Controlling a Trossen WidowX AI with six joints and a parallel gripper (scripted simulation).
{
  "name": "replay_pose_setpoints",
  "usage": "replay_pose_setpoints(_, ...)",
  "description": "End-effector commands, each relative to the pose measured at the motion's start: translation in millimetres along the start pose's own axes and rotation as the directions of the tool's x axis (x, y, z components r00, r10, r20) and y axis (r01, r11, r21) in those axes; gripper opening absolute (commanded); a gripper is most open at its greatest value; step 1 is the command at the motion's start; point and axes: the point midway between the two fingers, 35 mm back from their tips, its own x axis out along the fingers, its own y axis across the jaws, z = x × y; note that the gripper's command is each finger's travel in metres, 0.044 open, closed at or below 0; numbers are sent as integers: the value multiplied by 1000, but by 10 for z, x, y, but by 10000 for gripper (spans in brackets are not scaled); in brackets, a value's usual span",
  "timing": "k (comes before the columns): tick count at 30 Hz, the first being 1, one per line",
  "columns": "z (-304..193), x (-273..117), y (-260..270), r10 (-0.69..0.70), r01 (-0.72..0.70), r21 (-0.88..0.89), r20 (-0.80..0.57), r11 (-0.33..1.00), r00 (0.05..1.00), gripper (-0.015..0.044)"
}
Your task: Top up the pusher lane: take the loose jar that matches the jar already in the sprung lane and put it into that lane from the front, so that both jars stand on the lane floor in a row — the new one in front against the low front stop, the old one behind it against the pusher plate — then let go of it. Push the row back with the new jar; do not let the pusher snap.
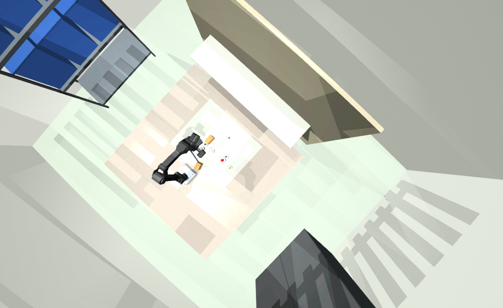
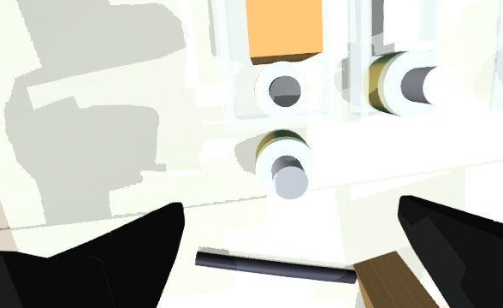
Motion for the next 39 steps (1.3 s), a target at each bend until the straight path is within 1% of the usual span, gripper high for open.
replay_pose_setpoints(1,-51,5,-35,5,-7,-50,-39,999,999,440)
replay_pose_setpoints(4,-50,30,-35,5,-7,-50,-39,999,999,440)
replay_pose_setpoints(7,-59,292,-36,6,-7,-50,-39,999,999,440)
replay_pose_setpoints(13,-59,380,-49,5,-7,-50,-39,999,999,440)
replay_pose_setpoints(16,-64,506,-47,6,-8,-50,-39,999,999,440)
replay_pose_setpoints(39,-78,825,-46,6,-8,-50,-39,999,999,440)
